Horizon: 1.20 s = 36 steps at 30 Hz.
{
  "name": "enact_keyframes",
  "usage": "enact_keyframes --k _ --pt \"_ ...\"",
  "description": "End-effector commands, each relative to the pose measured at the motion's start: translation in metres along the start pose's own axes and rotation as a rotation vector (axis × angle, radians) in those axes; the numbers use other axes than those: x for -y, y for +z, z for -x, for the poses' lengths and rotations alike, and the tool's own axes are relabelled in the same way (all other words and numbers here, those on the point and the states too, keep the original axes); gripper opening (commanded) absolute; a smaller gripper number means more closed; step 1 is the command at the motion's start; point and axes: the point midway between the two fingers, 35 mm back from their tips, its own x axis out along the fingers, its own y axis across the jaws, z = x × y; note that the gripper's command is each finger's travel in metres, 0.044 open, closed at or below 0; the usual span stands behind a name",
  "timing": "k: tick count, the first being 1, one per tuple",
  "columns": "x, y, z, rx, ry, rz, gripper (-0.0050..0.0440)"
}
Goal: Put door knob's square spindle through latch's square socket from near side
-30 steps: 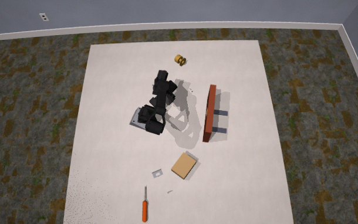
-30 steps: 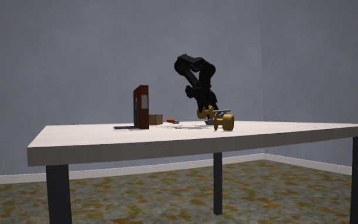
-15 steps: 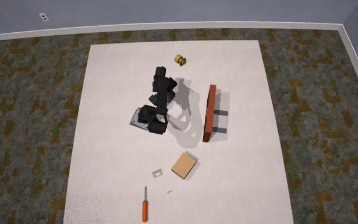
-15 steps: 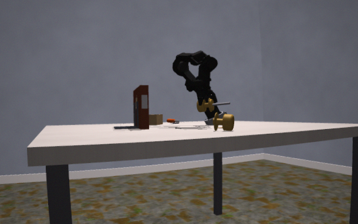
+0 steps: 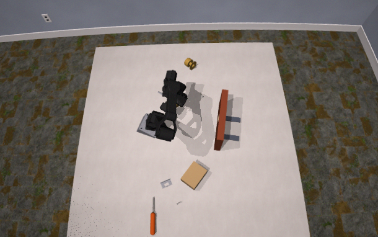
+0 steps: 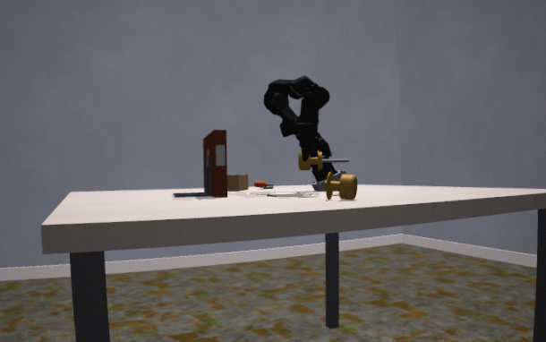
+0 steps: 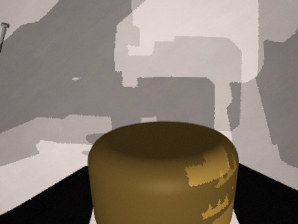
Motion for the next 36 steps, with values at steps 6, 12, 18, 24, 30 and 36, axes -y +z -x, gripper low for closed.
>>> enact_keyframes --k 6,12,18,24,30,36 --pt "-0.007 0.008 0.005 -0.014 -0.009 0.188 0.0000" --pt "-0.008 0.014 0.006 -0.018 -0.028 0.364 0.0000" --pt "-0.009 0.020 0.007 -0.025 -0.043 0.510 0.0000" --pt "-0.010 0.026 0.008 -0.034 -0.057 0.655 0.0000" --pt "-0.011 0.032 0.009 -0.048 -0.072 0.830 0.0000" --pt "-0.012 0.037 0.010 -0.060 -0.081 0.946 0.0000"
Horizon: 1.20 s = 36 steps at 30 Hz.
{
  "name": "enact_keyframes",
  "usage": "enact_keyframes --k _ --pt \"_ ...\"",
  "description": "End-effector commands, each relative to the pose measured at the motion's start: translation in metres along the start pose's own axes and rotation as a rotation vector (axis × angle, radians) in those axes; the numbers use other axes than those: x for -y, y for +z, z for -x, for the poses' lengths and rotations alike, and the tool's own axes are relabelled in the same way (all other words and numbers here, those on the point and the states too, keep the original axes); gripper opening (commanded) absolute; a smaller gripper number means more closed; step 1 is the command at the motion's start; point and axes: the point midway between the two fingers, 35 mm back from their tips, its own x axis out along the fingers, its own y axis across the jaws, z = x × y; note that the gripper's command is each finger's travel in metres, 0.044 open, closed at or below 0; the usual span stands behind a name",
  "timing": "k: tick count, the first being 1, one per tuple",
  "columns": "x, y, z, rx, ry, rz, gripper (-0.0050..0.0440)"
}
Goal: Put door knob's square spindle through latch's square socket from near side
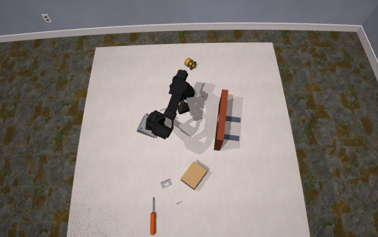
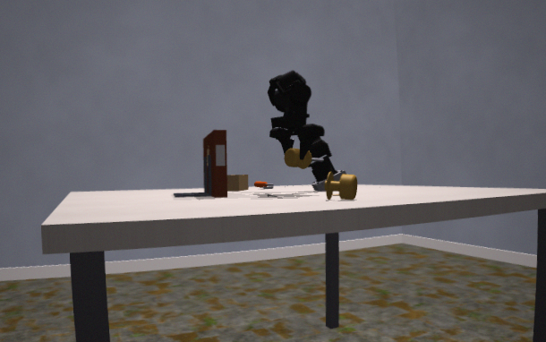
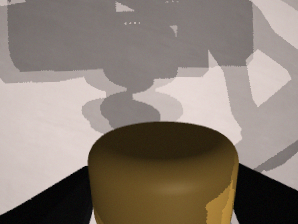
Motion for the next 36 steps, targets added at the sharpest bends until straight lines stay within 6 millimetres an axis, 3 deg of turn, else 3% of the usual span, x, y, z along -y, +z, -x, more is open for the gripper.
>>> enact_keyframes --k 1,36 --pt "0.000 0.005 0.004 -0.006 0.014 0.067 0.0000" --pt "0.030 0.027 0.011 -0.096 0.018 0.966 0.0000"
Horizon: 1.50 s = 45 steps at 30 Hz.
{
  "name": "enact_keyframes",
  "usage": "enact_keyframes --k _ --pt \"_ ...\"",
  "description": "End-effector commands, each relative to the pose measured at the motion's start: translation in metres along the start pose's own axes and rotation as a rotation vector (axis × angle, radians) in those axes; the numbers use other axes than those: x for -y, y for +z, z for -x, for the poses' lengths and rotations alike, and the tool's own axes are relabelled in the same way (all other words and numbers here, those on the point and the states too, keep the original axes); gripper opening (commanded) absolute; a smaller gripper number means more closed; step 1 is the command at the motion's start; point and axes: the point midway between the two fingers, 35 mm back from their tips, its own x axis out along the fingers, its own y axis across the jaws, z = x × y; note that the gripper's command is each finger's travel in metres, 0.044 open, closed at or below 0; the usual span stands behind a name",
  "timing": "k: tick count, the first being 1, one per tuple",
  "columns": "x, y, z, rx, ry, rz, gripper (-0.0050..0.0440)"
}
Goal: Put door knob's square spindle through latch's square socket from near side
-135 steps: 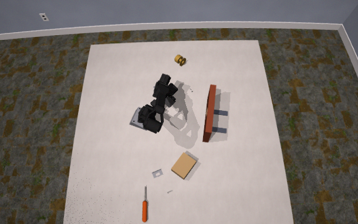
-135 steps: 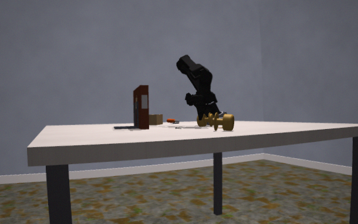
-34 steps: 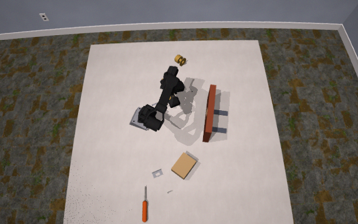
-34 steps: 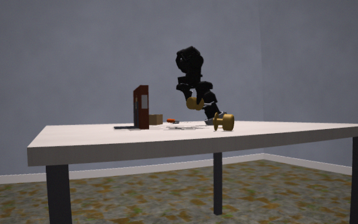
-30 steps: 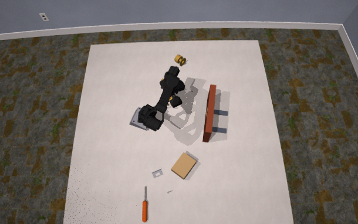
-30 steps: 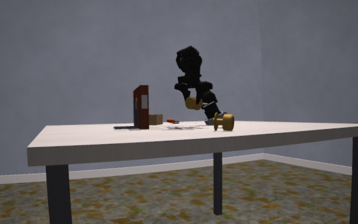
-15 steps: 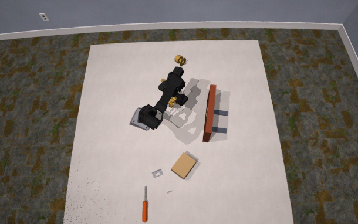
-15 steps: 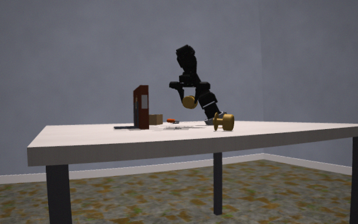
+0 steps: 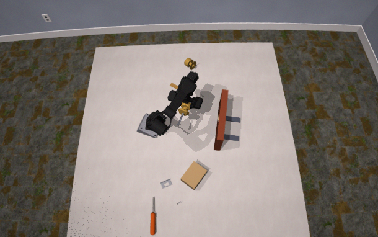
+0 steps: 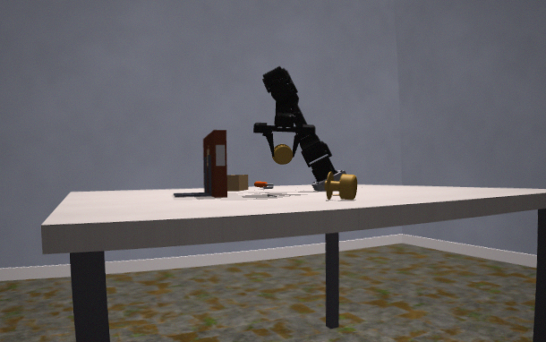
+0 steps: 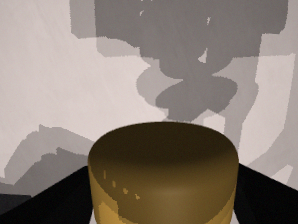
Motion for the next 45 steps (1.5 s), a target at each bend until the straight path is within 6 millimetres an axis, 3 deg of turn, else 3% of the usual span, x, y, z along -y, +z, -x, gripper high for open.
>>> enact_keyframes --k 1,45 --pt "0.006 0.001 0.004 0.004 0.008 0.088 0.0000" --pt "0.050 -0.022 0.015 -0.022 0.113 1.242 0.0000"
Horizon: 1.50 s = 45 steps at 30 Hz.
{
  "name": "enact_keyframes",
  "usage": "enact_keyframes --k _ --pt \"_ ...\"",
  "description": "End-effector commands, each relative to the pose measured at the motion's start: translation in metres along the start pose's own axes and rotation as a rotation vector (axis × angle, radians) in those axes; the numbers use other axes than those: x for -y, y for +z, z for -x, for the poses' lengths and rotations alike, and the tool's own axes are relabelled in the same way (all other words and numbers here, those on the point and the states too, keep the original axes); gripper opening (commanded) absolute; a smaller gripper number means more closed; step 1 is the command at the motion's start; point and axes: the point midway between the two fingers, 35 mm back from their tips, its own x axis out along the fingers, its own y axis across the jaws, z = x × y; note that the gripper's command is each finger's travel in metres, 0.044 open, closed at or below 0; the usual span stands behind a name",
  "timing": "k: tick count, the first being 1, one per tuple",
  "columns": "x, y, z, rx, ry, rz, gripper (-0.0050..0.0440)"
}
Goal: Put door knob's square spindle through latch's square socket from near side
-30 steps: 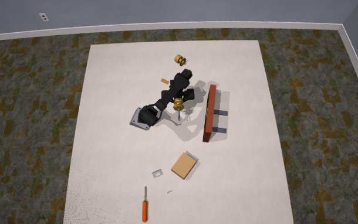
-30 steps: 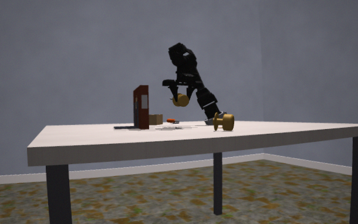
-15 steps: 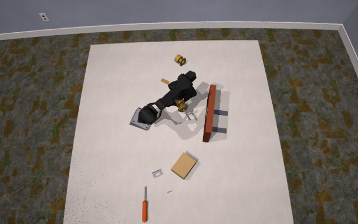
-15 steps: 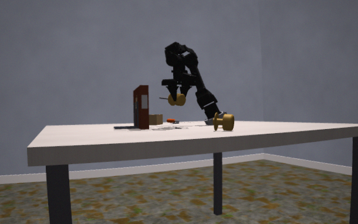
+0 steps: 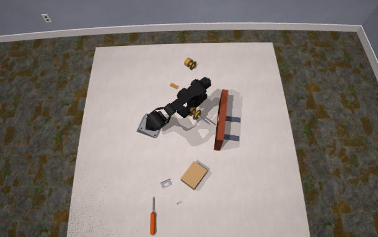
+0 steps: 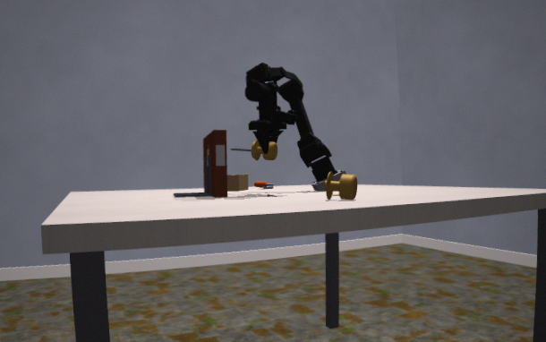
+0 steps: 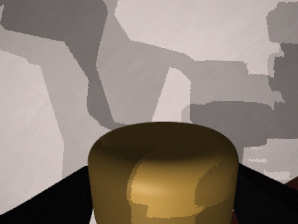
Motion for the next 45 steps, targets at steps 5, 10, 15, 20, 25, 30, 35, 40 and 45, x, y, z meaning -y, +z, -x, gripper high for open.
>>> enact_keyframes --k 5,10,15,20,25,30,35,40,45 --pt "0.001 -0.009 0.005 0.011 0.000 0.164 0.0000" --pt "-0.001 -0.015 0.007 0.017 0.009 0.307 0.0000" --pt "-0.003 -0.021 0.008 0.025 0.017 0.451 0.0000" --pt "-0.004 -0.026 0.009 0.033 0.022 0.565 0.0000" --pt "-0.004 -0.027 0.010 0.035 0.023 0.596 0.0000" --pt "-0.004 -0.026 0.006 0.034 0.028 0.594 0.0000" --pt "-0.002 -0.025 -0.013 0.033 0.037 0.589 0.0000" --pt "-0.001 -0.026 -0.019 0.033 0.038 0.589 0.0000" --pt "0.002 -0.030 -0.020 0.032 0.038 0.591 0.0000"
